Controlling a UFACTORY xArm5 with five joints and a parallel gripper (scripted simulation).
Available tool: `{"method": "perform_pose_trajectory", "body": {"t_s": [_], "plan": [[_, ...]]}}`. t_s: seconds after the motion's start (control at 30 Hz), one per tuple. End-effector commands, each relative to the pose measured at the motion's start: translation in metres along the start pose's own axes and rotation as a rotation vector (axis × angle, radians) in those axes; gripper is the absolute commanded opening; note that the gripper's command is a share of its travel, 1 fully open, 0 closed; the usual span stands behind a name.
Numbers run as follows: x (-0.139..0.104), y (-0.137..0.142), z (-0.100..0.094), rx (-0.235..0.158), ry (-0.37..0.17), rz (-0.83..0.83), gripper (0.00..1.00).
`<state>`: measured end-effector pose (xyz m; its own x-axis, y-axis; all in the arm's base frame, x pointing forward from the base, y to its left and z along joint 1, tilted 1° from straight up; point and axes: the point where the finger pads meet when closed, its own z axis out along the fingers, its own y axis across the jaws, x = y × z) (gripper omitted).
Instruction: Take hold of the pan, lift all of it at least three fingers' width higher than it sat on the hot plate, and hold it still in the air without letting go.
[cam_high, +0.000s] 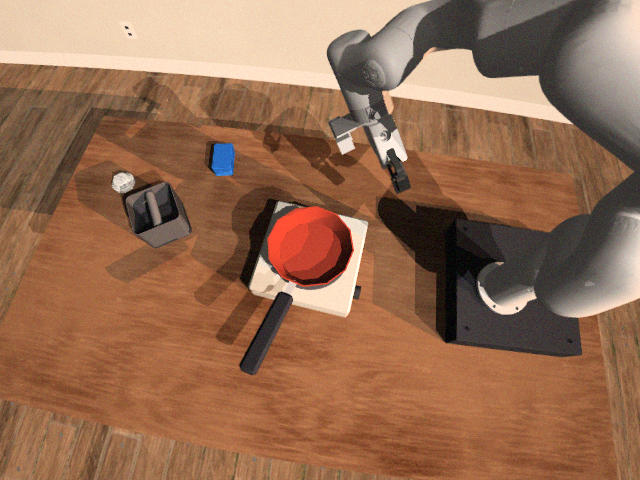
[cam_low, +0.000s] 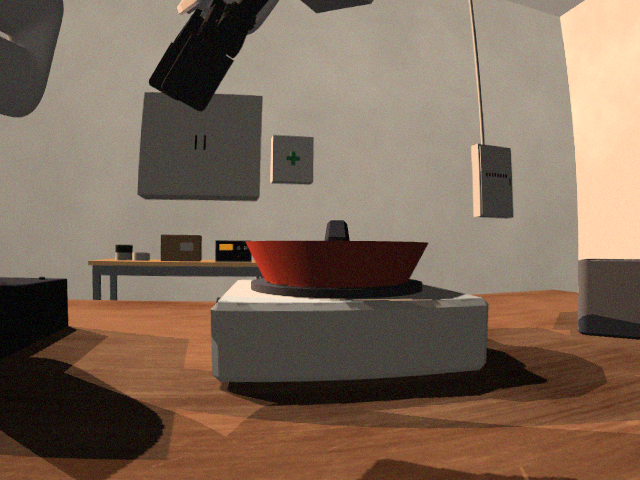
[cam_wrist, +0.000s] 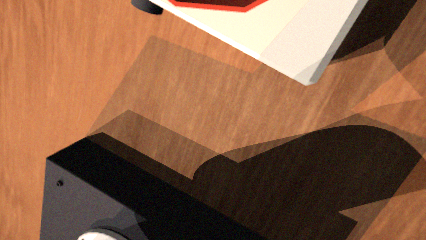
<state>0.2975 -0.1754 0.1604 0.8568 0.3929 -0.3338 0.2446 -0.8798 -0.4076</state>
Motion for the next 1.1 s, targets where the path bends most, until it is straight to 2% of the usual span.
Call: {"method": "perform_pose_trajectory", "body": {"t_s": [0.0, 0.13, 0.2, 0.23, 0.27, 0.33, 0.5, 0.7, 0.77, 0.83, 1.07], "plan": [[0.030, -0.021, -0.018, -0.114, 0.044, 0.088, 1.00], [0.053, -0.043, -0.032, -0.194, 0.095, 0.149, 1.00], [0.053, -0.043, -0.032, -0.194, 0.095, 0.149, 1.00], [0.066, -0.058, -0.039, -0.236, 0.132, 0.182, 1.00], [0.073, -0.067, -0.043, -0.256, 0.155, 0.200, 1.00], [0.080, -0.077, -0.048, -0.276, 0.180, 0.218, 1.00], [0.104, -0.115, -0.061, -0.333, 0.283, 0.279, 1.00], [0.126, -0.164, -0.075, -0.363, 0.417, 0.340, 1.00], [0.126, -0.164, -0.075, -0.363, 0.417, 0.340, 1.00], [0.147, -0.167, -0.072, -0.395, 0.391, 0.182, 1.00], [0.177, -0.170, -0.065, -0.438, 0.342, -0.049, 1.00]]}}
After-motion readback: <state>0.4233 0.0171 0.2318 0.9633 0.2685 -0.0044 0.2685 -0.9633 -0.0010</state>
